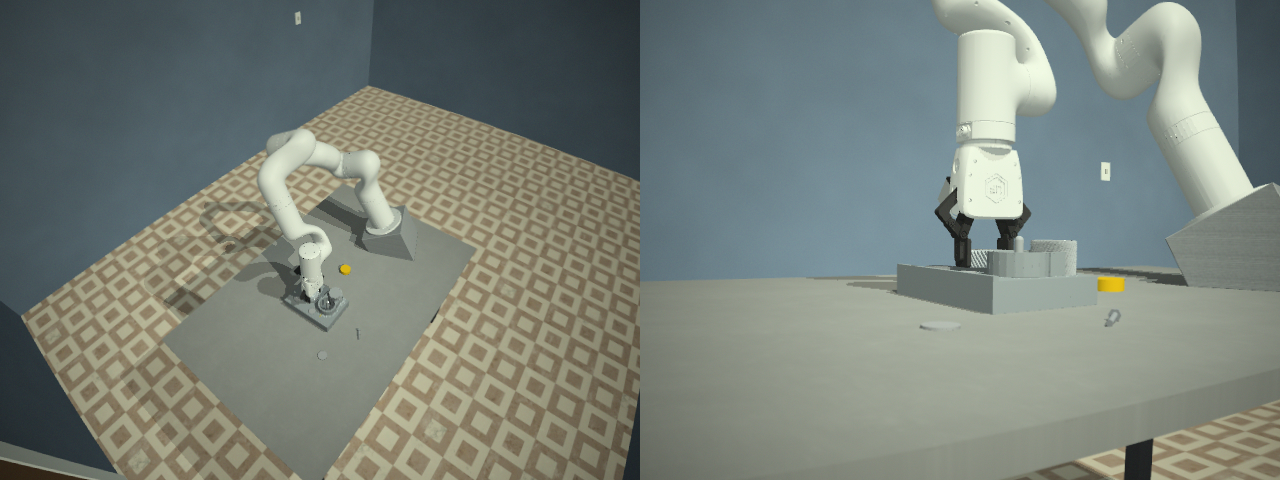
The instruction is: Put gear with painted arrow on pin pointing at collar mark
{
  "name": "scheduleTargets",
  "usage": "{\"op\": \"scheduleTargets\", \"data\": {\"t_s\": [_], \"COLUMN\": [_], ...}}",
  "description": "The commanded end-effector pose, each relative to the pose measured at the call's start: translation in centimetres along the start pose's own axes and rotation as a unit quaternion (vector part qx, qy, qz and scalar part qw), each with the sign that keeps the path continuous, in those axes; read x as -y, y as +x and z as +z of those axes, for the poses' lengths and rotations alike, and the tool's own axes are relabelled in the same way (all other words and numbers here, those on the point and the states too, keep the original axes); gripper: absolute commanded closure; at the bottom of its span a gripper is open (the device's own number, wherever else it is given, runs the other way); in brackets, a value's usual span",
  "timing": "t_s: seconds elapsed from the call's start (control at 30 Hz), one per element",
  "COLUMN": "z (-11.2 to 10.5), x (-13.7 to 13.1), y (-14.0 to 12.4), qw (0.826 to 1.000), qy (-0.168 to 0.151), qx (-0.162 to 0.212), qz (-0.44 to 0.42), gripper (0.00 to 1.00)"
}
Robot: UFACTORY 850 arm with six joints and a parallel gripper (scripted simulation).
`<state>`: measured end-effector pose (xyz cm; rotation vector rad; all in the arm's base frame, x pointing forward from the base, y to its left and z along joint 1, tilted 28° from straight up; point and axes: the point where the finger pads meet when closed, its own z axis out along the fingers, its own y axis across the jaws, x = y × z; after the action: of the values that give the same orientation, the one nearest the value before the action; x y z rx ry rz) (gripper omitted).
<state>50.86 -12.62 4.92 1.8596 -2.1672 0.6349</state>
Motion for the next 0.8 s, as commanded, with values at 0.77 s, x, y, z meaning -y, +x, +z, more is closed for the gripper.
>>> {"op": "scheduleTargets", "data": {"t_s": [0.77], "z": [-5.2], "x": [0.1], "y": [0.0], "qw": [1.000], "qy": [0.001], "qx": [0.000], "qz": [0.000], "gripper": [1.00]}}
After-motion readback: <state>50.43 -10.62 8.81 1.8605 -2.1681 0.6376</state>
